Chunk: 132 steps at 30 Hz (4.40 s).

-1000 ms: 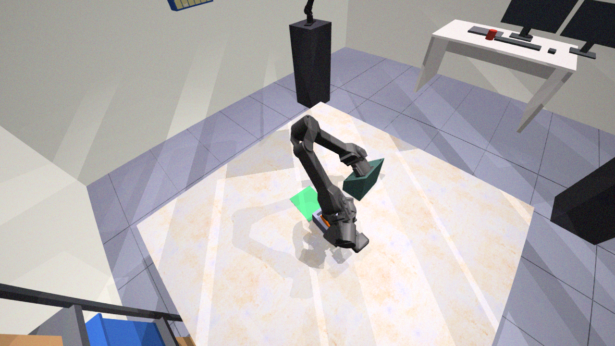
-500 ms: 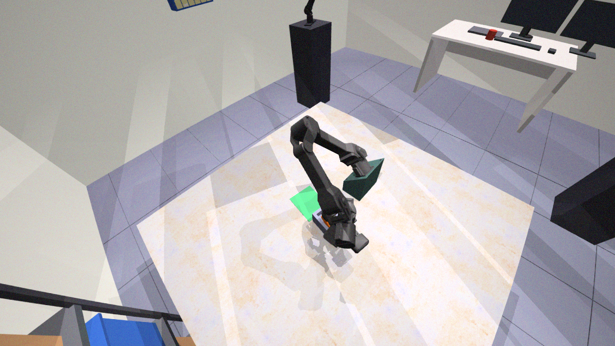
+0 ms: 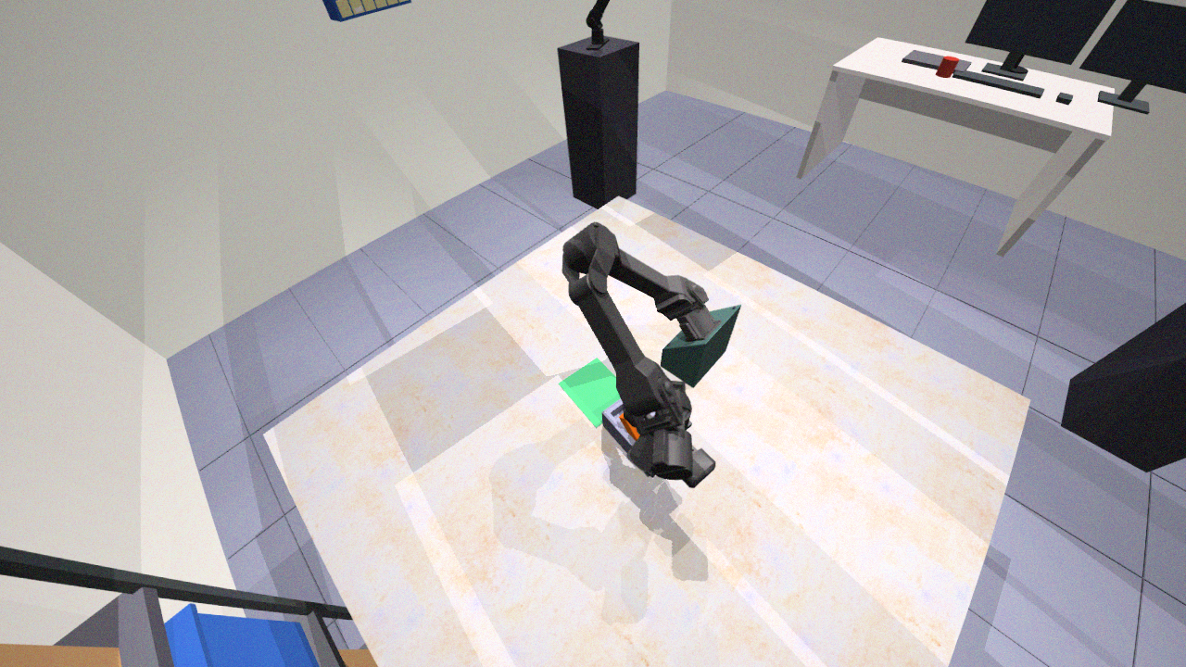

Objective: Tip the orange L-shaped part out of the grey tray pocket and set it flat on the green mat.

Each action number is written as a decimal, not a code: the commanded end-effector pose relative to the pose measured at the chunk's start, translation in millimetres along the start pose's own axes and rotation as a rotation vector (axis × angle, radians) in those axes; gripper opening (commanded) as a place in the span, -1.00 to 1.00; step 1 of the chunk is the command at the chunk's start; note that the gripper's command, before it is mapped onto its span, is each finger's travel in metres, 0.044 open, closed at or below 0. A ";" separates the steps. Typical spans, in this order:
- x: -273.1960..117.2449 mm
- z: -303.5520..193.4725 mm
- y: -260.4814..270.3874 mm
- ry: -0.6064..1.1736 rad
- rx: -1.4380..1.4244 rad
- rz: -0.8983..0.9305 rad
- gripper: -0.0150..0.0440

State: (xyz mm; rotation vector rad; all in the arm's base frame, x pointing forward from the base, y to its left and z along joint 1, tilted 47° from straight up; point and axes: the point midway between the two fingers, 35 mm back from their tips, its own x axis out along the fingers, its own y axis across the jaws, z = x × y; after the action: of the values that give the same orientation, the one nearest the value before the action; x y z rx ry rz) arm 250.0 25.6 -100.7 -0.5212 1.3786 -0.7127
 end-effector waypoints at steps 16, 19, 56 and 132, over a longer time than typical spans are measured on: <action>-100.3 0.4 -5.3 0.007 0.002 0.004 0.12; -100.9 2.9 -2.9 -0.013 0.001 0.016 0.12; -100.8 11.4 -63.1 -0.001 -1.173 0.005 0.46; -23.8 13.8 -83.0 -0.002 -1.561 0.002 -0.13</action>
State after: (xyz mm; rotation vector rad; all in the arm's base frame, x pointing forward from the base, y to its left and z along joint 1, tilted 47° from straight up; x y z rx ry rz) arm 250.0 -15.5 -23.8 -1.6960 1.7336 0.5486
